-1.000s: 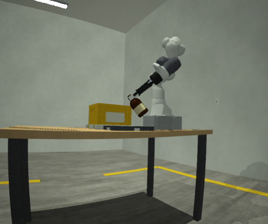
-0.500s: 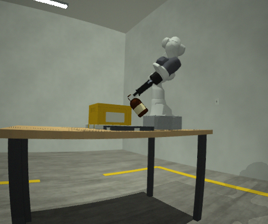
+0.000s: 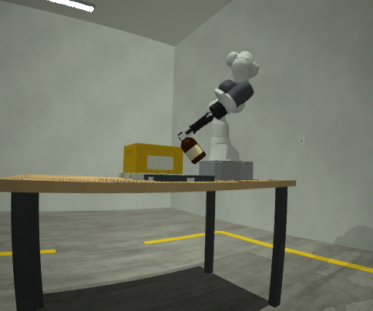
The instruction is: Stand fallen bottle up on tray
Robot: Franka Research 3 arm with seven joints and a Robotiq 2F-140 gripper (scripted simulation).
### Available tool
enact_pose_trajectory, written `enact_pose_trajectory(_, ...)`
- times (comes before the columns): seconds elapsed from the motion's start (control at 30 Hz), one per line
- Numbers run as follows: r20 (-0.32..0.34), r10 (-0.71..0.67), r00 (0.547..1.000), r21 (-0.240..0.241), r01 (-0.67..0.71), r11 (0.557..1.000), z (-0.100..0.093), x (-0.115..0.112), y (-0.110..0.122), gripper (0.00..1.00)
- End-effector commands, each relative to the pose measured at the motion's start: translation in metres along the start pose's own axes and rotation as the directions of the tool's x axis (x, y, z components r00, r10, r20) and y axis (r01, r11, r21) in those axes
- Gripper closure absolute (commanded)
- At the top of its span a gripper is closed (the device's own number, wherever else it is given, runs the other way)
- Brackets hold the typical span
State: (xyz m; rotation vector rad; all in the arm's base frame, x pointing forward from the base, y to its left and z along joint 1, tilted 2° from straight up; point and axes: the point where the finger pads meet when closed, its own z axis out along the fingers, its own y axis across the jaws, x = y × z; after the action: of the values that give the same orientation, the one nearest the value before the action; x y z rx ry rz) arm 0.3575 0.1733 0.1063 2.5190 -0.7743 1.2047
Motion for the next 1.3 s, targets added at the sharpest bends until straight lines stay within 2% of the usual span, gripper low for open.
enact_pose_trajectory(0.0,-0.031,0.016,0.999,-0.006,-0.016,1.0,0.0009,0.0036,0.001,1.0)
enact_pose_trajectory(0.33,-0.101,0.017,0.995,-0.004,-0.017,1.0,0.0003,0.0026,0.0007,1.0)
enact_pose_trajectory(0.63,-0.136,0.022,0.991,0.006,-0.022,1.0,-0.0016,0.0025,-0.0019,1.0)
enact_pose_trajectory(1.27,-0.148,0.025,0.989,0.012,-0.024,1.0,-0.0026,0.0025,-0.0033,1.0)
